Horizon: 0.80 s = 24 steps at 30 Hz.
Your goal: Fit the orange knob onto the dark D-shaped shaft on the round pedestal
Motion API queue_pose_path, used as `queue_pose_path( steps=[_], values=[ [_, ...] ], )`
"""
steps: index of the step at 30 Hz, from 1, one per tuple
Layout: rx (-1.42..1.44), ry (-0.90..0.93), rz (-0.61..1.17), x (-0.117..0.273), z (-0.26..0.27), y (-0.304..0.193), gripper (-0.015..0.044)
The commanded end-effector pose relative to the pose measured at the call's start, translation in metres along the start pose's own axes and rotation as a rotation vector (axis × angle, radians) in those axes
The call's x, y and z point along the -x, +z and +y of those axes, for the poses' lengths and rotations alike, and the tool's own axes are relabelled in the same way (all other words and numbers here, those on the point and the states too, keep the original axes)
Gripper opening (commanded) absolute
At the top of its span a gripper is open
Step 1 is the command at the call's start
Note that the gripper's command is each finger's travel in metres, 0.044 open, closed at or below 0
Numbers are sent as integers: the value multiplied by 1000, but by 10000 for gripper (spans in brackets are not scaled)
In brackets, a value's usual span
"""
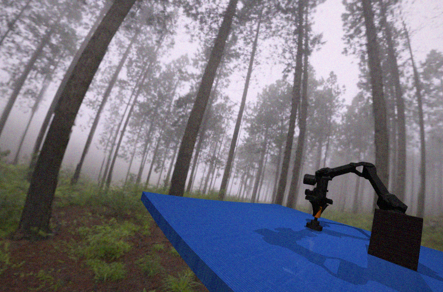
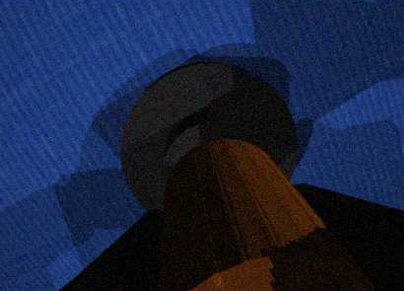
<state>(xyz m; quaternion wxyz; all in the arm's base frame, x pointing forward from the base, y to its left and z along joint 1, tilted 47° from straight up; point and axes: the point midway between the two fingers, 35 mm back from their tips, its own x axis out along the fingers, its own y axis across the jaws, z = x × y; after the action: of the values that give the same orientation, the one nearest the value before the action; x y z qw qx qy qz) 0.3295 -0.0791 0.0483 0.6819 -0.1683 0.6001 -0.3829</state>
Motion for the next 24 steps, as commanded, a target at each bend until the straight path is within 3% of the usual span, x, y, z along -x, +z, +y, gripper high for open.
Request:
queue_pose_path(
  steps=[1, 19, 24],
  values=[
    [-1, -1, -3, -1, 0, 1, 0],
    [-1, -1, -3, 2, -1, -1, 0],
    [-127, -1, -3, 2, -1, 0, 0]
  ],
)
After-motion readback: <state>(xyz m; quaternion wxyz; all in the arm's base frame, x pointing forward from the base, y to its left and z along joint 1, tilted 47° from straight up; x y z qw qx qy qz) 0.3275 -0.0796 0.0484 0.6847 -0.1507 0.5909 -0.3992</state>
